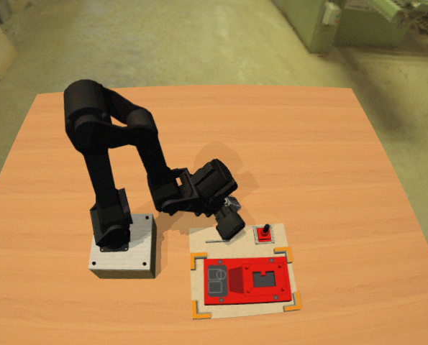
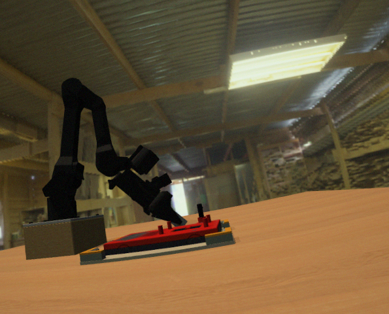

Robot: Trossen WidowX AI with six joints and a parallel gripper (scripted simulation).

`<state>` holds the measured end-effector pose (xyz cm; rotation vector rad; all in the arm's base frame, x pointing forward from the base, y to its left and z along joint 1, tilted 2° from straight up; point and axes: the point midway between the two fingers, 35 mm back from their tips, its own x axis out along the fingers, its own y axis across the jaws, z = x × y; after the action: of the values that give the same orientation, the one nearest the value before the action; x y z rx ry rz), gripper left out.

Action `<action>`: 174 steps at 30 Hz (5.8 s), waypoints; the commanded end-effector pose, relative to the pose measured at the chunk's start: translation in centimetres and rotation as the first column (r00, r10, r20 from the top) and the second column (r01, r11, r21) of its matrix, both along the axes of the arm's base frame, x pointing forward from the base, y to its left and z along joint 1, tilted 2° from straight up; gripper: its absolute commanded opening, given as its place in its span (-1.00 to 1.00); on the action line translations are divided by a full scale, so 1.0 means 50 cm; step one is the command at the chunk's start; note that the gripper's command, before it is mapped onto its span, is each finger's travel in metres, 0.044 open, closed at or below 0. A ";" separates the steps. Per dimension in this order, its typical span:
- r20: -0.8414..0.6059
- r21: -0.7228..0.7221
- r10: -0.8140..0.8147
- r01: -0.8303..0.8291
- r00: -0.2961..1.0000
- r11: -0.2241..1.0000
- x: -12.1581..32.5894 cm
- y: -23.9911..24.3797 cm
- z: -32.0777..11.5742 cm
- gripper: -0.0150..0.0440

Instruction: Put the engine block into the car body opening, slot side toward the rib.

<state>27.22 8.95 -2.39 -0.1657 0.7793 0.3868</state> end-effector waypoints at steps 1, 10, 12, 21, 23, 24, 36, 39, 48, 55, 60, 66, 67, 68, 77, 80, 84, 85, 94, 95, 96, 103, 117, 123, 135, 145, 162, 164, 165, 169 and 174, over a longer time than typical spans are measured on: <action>-0.002 0.000 0.007 -0.007 1.000 1.000 -0.003 0.001 -0.015 -0.49; 0.014 0.005 0.001 -0.001 1.000 1.000 0.004 0.002 -0.004 0.04; 0.014 0.005 0.001 -0.001 1.000 1.000 0.004 0.002 -0.004 0.22; 0.014 0.005 0.001 -0.001 1.000 1.000 0.004 0.002 -0.004 1.00; 0.014 0.005 0.001 -0.001 1.000 1.000 0.004 0.002 -0.004 1.00; 0.014 0.005 0.001 -0.001 1.000 1.000 0.004 0.002 -0.004 1.00; -0.002 -0.001 0.007 -0.007 1.000 1.000 -0.040 -0.018 0.044 1.00; -0.003 -0.001 0.007 -0.007 1.000 1.000 -0.054 -0.024 0.058 1.00; 0.005 0.001 -0.001 0.001 1.000 1.000 -0.047 -0.024 0.059 1.00; 0.005 0.001 -0.001 0.001 1.000 1.000 -0.047 -0.024 0.059 1.00; 0.005 0.001 -0.001 0.001 1.000 1.000 -0.047 -0.024 0.059 1.00; -0.134 -0.049 -0.008 0.002 0.991 0.999 -0.025 -0.017 0.054 1.00; -0.165 -0.061 -0.011 0.001 0.986 0.998 -0.021 -0.016 0.053 1.00; -0.196 -0.072 -0.013 -0.001 0.981 0.997 -0.018 -0.014 0.054 1.00; -0.452 -0.185 -0.051 -0.037 0.891 0.982 -0.003 -0.007 0.073 1.00; -0.528 -0.223 -0.070 -0.059 0.846 0.973 -0.003 -0.006 0.086 1.00; -0.605 -0.263 -0.093 -0.088 0.790 0.961 -0.006 -0.005 0.106 1.00; -0.609 -0.265 -0.094 -0.090 0.788 0.960 -0.006 -0.005 0.107 1.00; -0.609 -0.265 -0.094 -0.090 0.788 0.960 -0.003 -0.001 0.086 1.00; -0.609 -0.265 -0.094 -0.090 0.788 0.960 -0.003 -0.001 0.079 1.00; -0.609 -0.265 -0.094 -0.090 0.788 0.960 -0.003 -0.001 0.077 1.00; -0.609 -0.265 -0.094 -0.090 0.787 0.960 -0.002 -0.001 0.062 1.00; -0.609 -0.265 -0.094 -0.090 0.787 0.960 -0.001 0.000 0.023 1.00; -0.609 -0.265 -0.094 -0.090 0.787 0.960 -0.001 0.000 0.023 0.47; -0.609 -0.265 -0.094 -0.090 0.787 0.960 -0.001 0.000 0.023 -0.14; -0.609 -0.265 -0.094 -0.090 0.788 0.960 0.006 0.002 0.066 -0.49; -0.608 -0.265 -0.094 -0.090 0.788 0.960 0.007 0.002 0.170 -0.49; -0.608 -0.265 -0.094 -0.090 0.788 0.960 0.006 0.001 0.182 -0.49; -0.608 -0.265 -0.094 -0.090 0.788 0.960 0.005 0.001 0.188 -0.49; -0.608 -0.265 -0.094 -0.090 0.788 0.960 0.002 0.000 0.214 -0.49; -0.609 -0.265 -0.094 -0.090 0.788 0.960 -0.005 -0.002 0.245 -0.49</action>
<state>26.93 8.87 8.69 -0.3162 1.5075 0.3313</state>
